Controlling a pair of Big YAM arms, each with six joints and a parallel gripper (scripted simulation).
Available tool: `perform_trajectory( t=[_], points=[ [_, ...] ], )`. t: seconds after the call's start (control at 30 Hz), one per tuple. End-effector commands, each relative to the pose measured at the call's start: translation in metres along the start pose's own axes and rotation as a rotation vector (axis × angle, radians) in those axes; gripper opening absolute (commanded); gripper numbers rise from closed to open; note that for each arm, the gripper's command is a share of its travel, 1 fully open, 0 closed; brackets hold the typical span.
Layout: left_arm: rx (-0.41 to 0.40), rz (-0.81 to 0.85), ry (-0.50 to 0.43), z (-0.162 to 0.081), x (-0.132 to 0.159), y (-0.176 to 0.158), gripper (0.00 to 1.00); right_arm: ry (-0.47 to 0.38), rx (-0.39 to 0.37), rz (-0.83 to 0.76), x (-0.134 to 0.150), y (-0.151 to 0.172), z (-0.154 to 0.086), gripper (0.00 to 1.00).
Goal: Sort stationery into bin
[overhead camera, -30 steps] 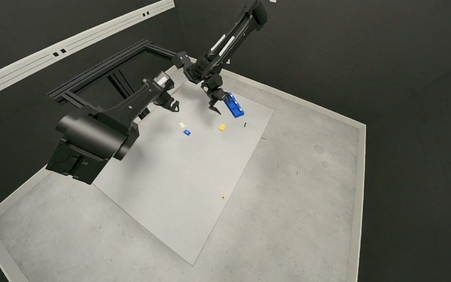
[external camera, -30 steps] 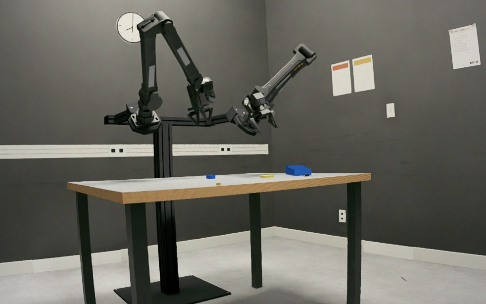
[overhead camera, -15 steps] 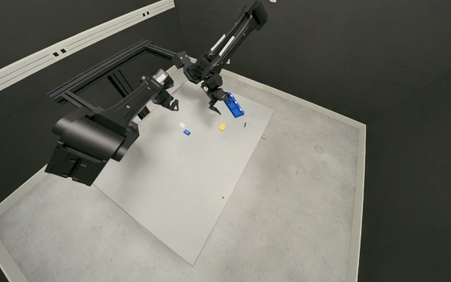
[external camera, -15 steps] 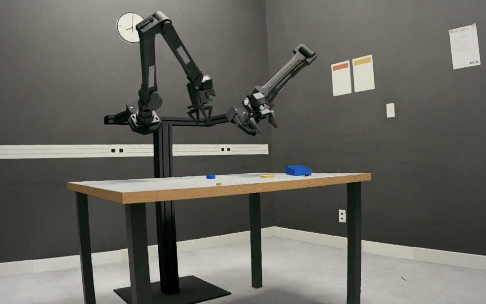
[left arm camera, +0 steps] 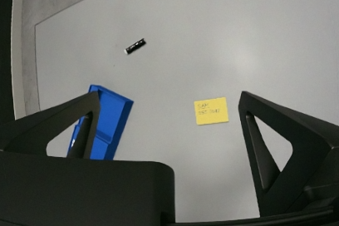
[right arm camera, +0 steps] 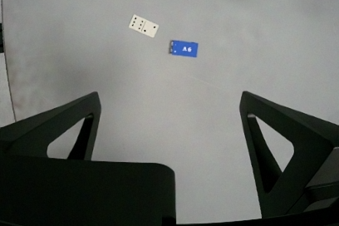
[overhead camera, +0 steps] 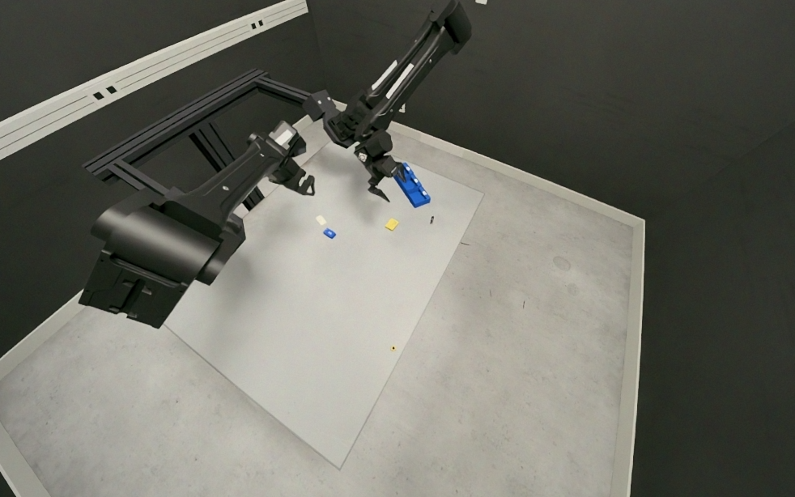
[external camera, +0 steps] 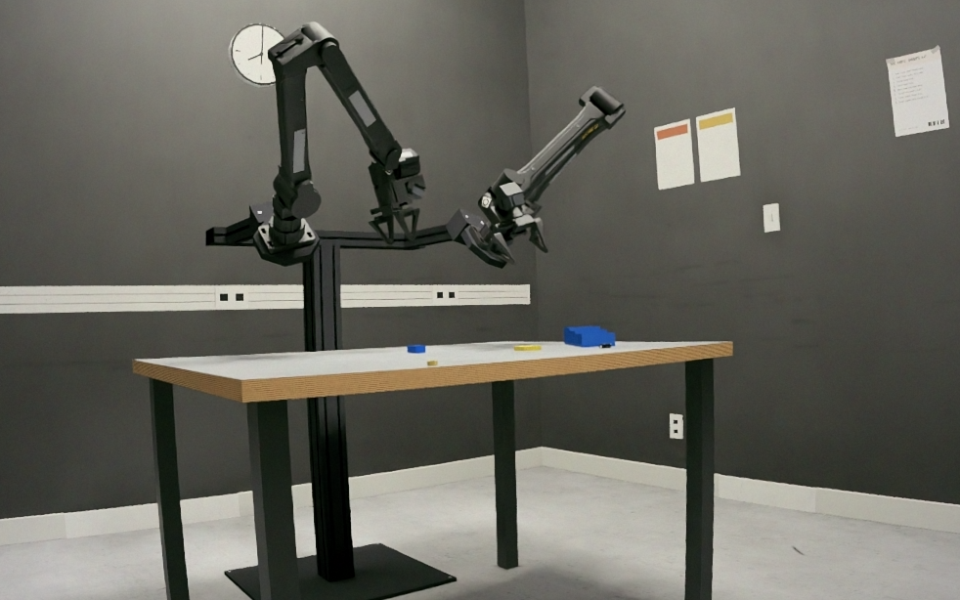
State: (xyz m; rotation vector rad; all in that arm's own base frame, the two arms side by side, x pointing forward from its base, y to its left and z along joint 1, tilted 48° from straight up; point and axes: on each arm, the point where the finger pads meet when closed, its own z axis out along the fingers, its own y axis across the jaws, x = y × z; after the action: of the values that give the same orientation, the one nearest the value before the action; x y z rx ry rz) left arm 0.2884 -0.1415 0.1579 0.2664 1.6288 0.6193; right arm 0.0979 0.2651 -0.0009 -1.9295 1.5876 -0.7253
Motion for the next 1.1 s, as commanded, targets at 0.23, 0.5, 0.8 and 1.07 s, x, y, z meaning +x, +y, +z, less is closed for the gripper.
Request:
perform_trajectory(
  t=[0.23, 0.5, 0.8, 1.07],
  points=[
    [0.001, -0.004, -0.002, 0.0, -0.001, 0.0, 1.0, -0.046, 0.004, 0.045, -0.024, -0.012, -0.015, 1.0],
    [0.001, -0.004, -0.002, 0.0, -0.001, 0.0, 1.0, -0.067, -0.004, 0.095, -0.031, -0.024, -0.028, 1.0],
    [0.001, -0.004, -0.002, 0.0, -0.001, 0.0, 1.0, -0.1, -0.018, 0.172, -0.038, -0.043, -0.049, 1.0],
    [0.001, -0.004, -0.002, 0.0, -0.001, 0.0, 1.0, -0.152, -0.043, 0.293, -0.043, -0.074, -0.085, 1.0]
  ],
)
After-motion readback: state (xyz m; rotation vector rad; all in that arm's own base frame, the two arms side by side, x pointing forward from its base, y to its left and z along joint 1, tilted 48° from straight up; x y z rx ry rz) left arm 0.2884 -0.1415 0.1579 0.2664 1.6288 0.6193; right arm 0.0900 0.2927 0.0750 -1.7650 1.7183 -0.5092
